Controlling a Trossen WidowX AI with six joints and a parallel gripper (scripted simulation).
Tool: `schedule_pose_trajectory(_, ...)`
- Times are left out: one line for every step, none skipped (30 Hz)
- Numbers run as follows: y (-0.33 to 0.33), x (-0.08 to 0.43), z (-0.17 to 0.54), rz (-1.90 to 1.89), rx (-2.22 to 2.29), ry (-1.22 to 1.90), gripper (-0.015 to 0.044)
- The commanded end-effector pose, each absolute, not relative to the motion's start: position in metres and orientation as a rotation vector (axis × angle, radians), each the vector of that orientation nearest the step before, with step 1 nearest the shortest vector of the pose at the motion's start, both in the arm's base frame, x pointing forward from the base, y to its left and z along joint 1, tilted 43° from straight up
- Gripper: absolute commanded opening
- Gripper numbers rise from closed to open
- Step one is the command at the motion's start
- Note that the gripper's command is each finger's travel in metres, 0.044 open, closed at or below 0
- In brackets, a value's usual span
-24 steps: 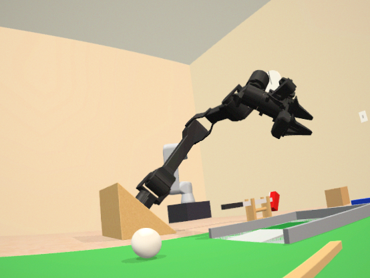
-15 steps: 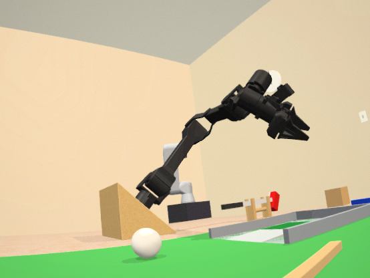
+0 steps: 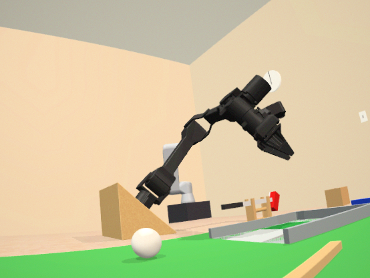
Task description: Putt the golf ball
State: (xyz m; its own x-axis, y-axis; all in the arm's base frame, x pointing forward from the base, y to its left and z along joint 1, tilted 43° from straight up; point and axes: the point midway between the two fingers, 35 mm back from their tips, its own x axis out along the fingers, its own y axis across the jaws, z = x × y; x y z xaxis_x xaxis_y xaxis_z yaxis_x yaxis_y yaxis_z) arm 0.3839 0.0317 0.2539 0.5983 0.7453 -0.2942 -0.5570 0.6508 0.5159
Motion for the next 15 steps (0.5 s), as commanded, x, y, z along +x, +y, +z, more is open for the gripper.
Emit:
schedule_pose_trajectory(0.04,0.33,0.198,0.958,-0.035,0.562,0.044)
schedule_pose_trajectory(0.041,0.326,0.195,0.978,-0.066,0.56,0.044)
schedule_pose_trajectory(0.042,0.321,0.192,0.999,-0.097,0.557,0.044)
schedule_pose_trajectory(0.043,0.316,0.19,1.021,-0.127,0.553,0.044)
schedule_pose_trajectory(0.044,0.311,0.188,1.043,-0.158,0.549,0.044)
schedule_pose_trajectory(0.045,0.306,0.186,1.067,-0.188,0.543,0.044)
schedule_pose_trajectory(0.046,0.301,0.184,1.09,-0.217,0.537,0.044)
schedule_pose_trajectory(0.047,0.296,0.182,1.114,-0.246,0.53,0.044)
schedule_pose_trajectory(0.048,0.29,0.18,1.139,-0.274,0.522,0.044)
schedule_pose_trajectory(0.049,0.285,0.178,1.164,-0.302,0.513,0.044)
schedule_pose_trajectory(0.05,0.279,0.177,1.19,-0.33,0.502,0.044)
schedule_pose_trajectory(0.051,0.274,0.176,1.217,-0.357,0.49,0.044)
schedule_pose_trajectory(0.052,0.268,0.175,1.244,-0.383,0.477,0.044)
schedule_pose_trajectory(0.053,0.262,0.174,1.272,-0.409,0.462,0.044)
schedule_pose_trajectory(0.055,0.257,0.173,1.3,-0.434,0.447,0.044)
